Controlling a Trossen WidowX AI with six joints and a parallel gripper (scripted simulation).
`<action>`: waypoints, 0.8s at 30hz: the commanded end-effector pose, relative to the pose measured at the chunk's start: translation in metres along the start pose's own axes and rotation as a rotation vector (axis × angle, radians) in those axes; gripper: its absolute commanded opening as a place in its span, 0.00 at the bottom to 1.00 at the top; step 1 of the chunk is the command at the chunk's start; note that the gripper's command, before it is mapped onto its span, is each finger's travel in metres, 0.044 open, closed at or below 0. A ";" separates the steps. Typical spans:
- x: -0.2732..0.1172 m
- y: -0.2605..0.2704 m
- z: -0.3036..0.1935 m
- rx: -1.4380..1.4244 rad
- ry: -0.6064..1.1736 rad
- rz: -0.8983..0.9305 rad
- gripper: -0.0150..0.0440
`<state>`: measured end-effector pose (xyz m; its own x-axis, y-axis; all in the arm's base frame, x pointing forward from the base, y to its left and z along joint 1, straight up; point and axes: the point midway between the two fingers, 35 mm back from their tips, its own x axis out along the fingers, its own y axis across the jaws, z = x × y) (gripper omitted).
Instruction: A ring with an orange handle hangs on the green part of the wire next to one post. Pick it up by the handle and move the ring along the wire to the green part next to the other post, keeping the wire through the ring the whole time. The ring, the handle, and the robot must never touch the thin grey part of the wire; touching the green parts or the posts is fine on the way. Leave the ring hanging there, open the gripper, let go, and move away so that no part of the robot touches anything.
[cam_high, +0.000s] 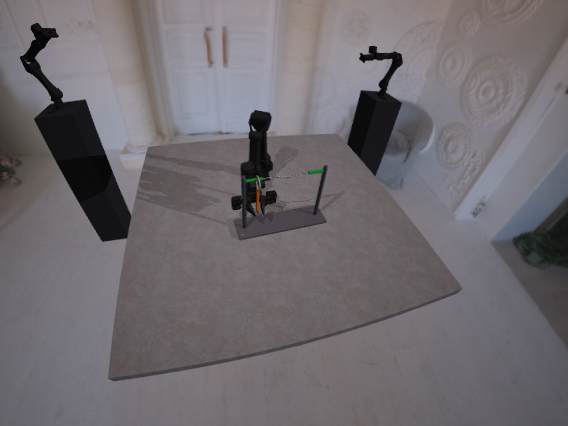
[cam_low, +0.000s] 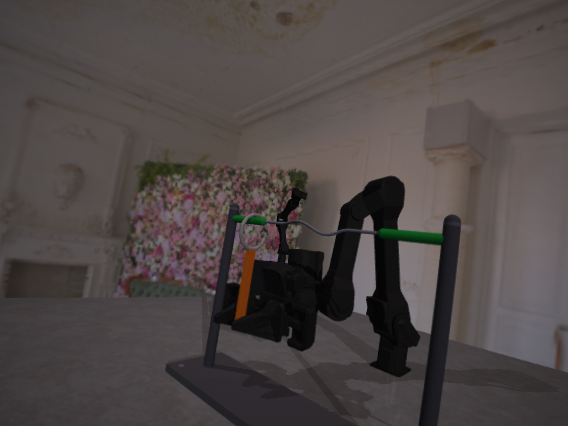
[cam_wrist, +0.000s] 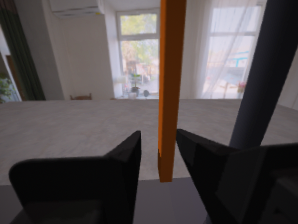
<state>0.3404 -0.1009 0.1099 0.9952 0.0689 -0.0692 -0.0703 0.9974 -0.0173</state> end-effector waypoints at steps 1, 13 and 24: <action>0.000 0.000 0.000 0.000 0.000 0.000 0.44; 0.000 0.000 0.000 0.000 0.000 0.000 0.00; 0.000 0.000 0.006 0.001 0.000 0.000 0.00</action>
<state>0.3403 -0.1009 0.1113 0.9951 0.0689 -0.0714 -0.0701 0.9974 -0.0156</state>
